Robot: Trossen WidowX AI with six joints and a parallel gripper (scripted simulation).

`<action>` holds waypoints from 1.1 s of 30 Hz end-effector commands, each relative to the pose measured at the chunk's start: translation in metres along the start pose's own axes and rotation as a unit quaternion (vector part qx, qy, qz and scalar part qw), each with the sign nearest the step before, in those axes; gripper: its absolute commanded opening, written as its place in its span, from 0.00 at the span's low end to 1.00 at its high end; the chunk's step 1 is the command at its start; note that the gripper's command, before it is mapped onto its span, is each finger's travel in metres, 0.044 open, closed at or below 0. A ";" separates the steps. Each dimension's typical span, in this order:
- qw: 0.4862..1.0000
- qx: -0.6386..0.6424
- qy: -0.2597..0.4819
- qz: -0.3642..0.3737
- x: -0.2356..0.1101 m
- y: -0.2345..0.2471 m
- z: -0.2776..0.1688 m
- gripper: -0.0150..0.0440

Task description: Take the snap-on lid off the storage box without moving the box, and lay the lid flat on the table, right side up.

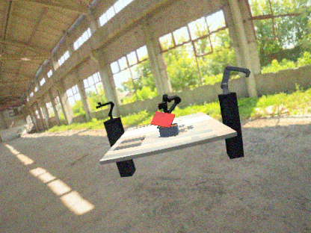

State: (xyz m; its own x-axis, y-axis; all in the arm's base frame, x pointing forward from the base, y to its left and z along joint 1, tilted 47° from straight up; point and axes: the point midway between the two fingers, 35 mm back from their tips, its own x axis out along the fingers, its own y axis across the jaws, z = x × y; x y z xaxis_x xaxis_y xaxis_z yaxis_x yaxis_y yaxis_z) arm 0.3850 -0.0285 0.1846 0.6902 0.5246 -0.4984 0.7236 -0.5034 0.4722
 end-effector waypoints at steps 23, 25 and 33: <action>1.000 -0.001 -0.002 0.001 -0.001 -0.002 0.054 0.25; 1.000 -0.001 -0.002 0.001 -0.001 -0.002 0.058 0.25; 1.000 -0.002 -0.002 0.001 -0.001 -0.002 0.074 0.25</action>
State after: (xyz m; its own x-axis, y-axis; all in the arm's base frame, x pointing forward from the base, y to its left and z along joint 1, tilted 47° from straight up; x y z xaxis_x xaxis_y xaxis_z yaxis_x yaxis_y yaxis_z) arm 0.3824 -0.0738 0.1341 0.6886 0.5223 -0.5030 0.7251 -0.5043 0.4690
